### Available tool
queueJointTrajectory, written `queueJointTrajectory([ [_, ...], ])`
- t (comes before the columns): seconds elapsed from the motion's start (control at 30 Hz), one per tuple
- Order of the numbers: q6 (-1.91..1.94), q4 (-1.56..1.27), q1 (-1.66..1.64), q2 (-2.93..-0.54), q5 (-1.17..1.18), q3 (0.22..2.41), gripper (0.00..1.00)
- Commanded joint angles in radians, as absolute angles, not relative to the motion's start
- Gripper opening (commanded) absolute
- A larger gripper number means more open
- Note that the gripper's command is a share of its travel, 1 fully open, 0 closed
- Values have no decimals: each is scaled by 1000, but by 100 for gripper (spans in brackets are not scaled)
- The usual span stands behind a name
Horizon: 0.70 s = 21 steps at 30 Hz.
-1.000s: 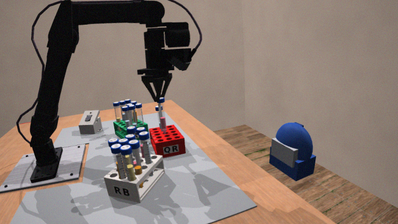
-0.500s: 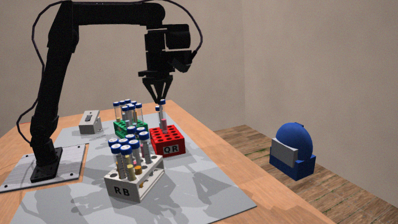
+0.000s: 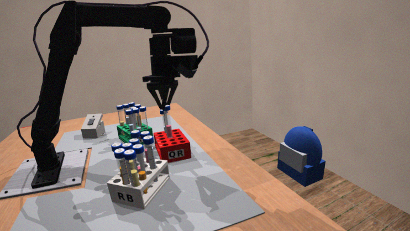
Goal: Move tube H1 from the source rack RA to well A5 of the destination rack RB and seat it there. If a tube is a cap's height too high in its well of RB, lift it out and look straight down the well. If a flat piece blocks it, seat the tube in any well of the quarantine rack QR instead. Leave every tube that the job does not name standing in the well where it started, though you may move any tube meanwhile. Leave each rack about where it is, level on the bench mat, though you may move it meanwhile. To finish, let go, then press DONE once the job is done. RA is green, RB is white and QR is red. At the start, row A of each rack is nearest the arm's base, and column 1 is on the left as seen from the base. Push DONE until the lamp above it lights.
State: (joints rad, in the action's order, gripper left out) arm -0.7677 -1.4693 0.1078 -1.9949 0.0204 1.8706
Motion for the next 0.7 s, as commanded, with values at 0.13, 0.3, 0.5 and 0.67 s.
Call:
queueJointTrajectory([
  [0.13,-770,-1432,100,-1966,18,1847,0],
  [0.3,-768,-1422,103,-1966,18,1835,0],
  [0.5,-766,-1413,105,-1965,18,1829,0],
  [0.67,-764,-1403,108,-1964,18,1821,0],
])
